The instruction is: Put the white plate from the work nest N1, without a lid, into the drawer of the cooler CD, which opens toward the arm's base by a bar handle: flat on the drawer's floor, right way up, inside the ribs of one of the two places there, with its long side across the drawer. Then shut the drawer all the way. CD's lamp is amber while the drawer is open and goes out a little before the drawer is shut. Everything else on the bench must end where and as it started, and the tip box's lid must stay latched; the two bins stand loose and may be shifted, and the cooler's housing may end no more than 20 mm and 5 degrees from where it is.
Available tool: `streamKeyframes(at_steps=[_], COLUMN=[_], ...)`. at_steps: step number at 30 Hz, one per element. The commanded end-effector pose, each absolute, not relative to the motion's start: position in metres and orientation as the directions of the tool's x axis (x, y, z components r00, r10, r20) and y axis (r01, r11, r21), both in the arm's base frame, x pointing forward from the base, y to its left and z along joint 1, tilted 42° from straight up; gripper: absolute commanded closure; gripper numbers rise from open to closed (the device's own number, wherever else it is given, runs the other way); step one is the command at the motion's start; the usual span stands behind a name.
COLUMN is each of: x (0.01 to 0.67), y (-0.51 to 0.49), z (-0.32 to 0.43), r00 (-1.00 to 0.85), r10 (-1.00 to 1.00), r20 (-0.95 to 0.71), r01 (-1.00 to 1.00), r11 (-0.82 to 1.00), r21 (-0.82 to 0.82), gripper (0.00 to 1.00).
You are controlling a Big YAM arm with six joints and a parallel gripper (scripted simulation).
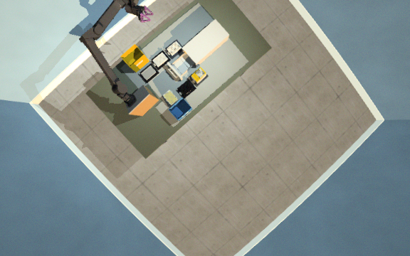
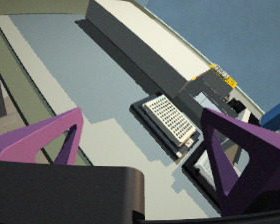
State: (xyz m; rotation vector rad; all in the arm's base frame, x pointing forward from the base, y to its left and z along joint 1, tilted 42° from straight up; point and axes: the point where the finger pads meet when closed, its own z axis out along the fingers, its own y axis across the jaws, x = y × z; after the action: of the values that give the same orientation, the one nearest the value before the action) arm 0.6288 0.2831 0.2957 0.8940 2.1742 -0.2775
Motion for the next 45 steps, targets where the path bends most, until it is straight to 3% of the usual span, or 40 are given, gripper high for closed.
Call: streamKeyframes(at_steps=[1,17,18,25,29,31,37,38,42,45], x=[0.63,0.63,0.643,0.637,0.64,0.638,0.639,0.638,0.636,0.635], y=[0.279,0.279,0.262,0.23,0.215,0.207,0.191,0.187,0.171,0.159], z=[0.303,0.303,0.311,0.31,0.266,0.291,0.248,0.276,0.237,0.254], r00=[-0.46,-0.46,-0.467,-0.502,-0.623,-0.585,-0.694,-0.659,-0.735,-0.726], r10=[0.52,0.52,0.53,0.526,0.487,0.506,0.471,0.487,0.462,0.467], r20=[-0.72,-0.72,-0.708,-0.686,-0.612,-0.634,-0.544,-0.573,-0.497,-0.505], r01=[0.68,0.68,0.69,0.68,0.654,0.656,0.619,0.625,0.593,0.587], r11=[0.728,0.728,0.719,0.731,0.754,0.755,0.776,0.779,0.793,0.803], r21=[0.091,0.091,0.084,0.063,-0.066,-0.003,-0.118,-0.058,-0.14,-0.1], gripper=[0.0,0.0,1.0,1.0,1.0,1.0,1.0,1.0,1.0,1.0])
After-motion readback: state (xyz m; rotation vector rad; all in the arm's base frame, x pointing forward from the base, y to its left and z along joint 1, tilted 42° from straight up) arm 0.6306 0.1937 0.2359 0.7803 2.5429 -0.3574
